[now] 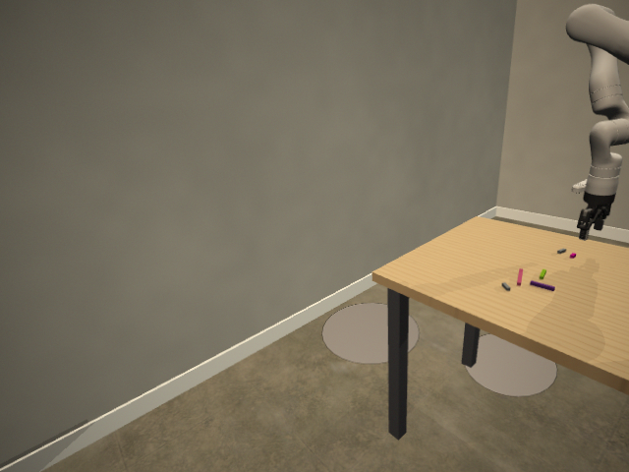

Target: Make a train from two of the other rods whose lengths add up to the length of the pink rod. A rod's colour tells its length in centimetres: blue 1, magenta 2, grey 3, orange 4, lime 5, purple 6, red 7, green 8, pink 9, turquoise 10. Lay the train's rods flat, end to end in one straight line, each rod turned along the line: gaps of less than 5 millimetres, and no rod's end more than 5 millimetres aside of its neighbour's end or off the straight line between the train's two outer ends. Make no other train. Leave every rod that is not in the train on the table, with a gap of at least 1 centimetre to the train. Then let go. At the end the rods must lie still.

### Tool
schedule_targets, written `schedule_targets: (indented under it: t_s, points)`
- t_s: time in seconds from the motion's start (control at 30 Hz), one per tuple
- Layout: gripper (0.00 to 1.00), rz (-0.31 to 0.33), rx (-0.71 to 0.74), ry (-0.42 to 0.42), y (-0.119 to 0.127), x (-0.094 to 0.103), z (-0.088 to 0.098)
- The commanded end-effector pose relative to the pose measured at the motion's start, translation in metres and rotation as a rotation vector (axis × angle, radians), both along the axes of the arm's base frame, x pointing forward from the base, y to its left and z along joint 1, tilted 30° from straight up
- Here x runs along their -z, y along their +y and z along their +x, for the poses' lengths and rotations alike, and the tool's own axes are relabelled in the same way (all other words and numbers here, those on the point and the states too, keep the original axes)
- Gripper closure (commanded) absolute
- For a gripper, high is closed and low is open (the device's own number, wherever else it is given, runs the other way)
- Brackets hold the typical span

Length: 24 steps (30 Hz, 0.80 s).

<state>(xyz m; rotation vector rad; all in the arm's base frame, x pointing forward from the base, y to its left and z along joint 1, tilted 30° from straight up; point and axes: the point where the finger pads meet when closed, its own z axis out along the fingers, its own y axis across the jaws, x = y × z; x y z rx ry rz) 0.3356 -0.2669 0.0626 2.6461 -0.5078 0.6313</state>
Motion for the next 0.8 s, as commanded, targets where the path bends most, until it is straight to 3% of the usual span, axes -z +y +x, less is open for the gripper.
schedule_targets:
  t_s: [0.0,0.77]
  points:
    - [0.00,0.005,-0.011,0.010,0.0019,0.0026,-0.0018]
    - [0.00,0.011,-0.057,0.030,0.0090,0.0067,-0.0069]
